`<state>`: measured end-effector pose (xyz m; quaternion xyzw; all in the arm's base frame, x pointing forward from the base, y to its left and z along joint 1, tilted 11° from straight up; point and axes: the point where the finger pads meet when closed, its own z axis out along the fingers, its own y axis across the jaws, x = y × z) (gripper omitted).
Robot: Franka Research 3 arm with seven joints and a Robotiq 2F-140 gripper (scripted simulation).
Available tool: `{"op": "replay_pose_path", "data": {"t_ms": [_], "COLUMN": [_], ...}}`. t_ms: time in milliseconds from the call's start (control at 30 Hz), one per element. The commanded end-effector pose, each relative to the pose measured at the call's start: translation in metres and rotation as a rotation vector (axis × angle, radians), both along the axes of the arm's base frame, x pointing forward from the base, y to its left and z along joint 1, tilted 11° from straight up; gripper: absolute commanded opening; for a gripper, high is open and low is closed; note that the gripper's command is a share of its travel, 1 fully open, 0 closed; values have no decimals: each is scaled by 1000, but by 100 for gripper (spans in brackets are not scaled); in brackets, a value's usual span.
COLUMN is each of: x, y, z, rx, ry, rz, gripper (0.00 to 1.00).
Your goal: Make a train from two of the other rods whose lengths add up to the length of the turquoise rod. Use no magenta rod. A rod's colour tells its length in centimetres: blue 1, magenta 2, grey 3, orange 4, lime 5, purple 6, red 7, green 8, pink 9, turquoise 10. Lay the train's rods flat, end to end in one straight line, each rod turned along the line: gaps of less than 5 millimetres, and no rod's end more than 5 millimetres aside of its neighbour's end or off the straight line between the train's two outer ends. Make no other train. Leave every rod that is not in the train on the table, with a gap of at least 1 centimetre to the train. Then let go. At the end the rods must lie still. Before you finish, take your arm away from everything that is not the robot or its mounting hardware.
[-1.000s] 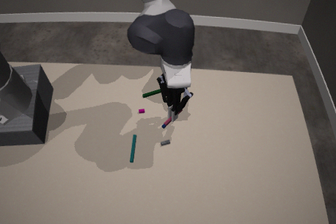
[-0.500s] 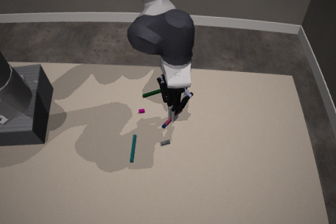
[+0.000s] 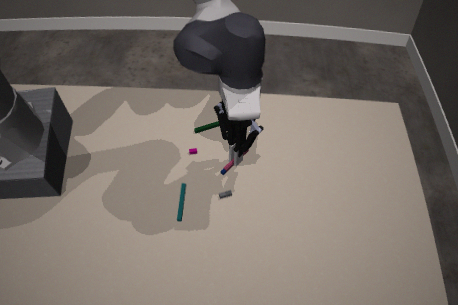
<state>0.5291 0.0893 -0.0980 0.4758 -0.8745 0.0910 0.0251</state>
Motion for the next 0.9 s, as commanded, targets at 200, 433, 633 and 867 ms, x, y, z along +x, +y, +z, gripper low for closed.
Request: {"op": "replay_pose_path", "data": {"t_ms": [200,433,633,867], "x": [1,1,1,1], "y": [1,1,1,1], "z": [0,0,0,1], "rx": [1,1,1,1], "ry": [-1,-1,-1,-1], "rz": [8,8,8,8], "gripper": [8,12,15,15]}}
